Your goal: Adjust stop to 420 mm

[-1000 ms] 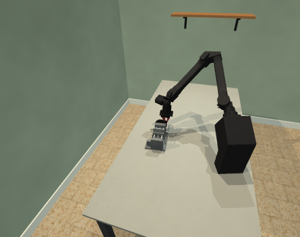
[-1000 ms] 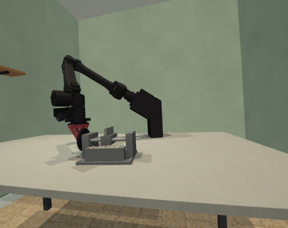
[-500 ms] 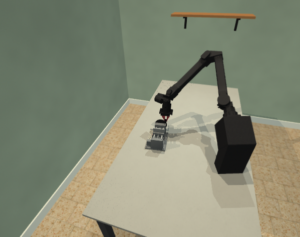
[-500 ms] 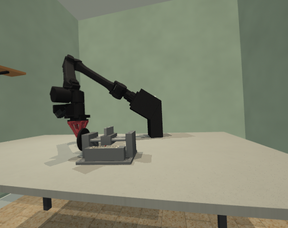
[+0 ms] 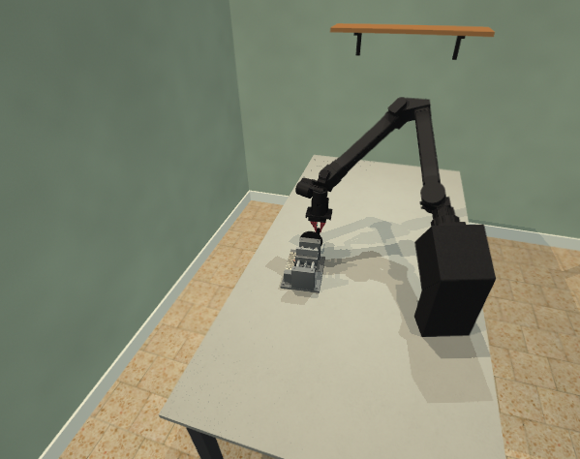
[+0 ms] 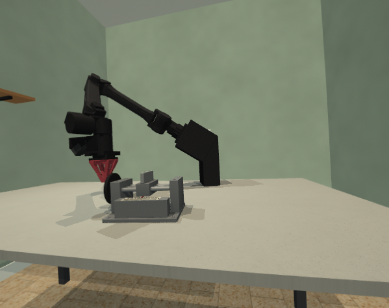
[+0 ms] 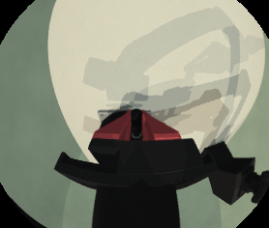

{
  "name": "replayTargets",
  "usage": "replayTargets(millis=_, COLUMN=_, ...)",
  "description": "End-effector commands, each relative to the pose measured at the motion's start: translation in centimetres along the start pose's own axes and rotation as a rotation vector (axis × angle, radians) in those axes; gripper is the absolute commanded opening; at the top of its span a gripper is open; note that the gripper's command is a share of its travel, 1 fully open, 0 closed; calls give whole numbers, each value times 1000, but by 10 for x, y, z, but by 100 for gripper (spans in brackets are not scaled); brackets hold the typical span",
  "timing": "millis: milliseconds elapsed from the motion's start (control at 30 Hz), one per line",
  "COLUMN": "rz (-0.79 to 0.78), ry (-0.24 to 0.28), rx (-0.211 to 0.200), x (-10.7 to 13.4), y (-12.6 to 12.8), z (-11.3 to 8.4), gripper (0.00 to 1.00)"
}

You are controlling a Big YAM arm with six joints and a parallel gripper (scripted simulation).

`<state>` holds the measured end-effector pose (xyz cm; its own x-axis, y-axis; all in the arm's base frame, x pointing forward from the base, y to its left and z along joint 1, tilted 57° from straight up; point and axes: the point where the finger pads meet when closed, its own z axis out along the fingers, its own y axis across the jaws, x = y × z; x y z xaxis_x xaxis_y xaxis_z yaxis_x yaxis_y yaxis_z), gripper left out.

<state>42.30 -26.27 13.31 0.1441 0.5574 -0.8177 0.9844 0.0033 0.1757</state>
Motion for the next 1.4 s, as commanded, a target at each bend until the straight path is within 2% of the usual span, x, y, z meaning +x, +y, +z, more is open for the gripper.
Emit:
replayTargets(millis=0, rz=20, ry=-13, rx=-35, x=-10, y=15, z=-23, gripper=6)
replayTargets(millis=167, rz=1, ry=-6, rx=-22, x=0, y=22, z=-21, gripper=6)
replayTargets(millis=467, rz=16, ry=-11, rx=-34, x=-8, y=31, z=-30, gripper=6)
replayTargets(millis=767, rz=-4, ry=0, rx=-22, x=3, y=36, z=-25, gripper=6)
replayTargets(millis=900, rz=-2, ry=-3, rx=-31, x=1, y=41, z=-26, gripper=6)
replayTargets(millis=1367, rz=-6, ry=0, rx=-26, x=4, y=48, z=-24, gripper=6)
